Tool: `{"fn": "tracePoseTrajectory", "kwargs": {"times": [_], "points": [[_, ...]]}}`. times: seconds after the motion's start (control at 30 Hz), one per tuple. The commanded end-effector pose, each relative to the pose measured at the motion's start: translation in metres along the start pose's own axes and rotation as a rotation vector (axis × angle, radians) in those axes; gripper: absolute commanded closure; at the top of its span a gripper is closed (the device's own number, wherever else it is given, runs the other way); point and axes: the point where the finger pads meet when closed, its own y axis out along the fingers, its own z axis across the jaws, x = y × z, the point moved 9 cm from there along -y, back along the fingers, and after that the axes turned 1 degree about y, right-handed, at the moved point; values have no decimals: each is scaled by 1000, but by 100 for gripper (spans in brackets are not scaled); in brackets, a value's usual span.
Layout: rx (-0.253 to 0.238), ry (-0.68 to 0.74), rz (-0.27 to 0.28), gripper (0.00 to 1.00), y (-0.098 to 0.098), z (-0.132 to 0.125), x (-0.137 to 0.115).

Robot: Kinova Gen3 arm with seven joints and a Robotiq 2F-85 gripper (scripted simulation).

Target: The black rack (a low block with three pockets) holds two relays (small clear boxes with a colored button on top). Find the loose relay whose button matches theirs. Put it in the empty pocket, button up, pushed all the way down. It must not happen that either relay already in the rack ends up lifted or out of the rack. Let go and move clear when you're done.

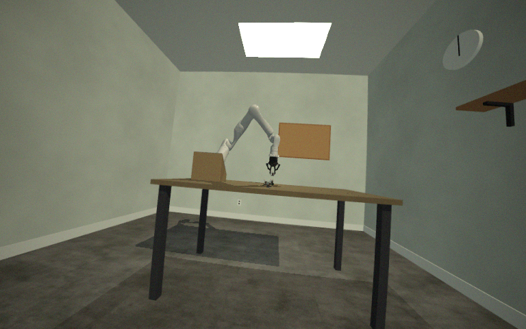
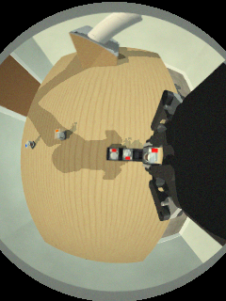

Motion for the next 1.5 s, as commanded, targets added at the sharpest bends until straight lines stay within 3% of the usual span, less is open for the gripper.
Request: {"fn": "tracePoseTrajectory", "kwargs": {"times": [0.0, 0.8, 1.47], "points": [[-2, 1, 0, 100, 5, 0, 0], [-2, 1, 1, 100, 40, 1, 1], [-3, 2, 1, 100, 43, 1, 1]]}}
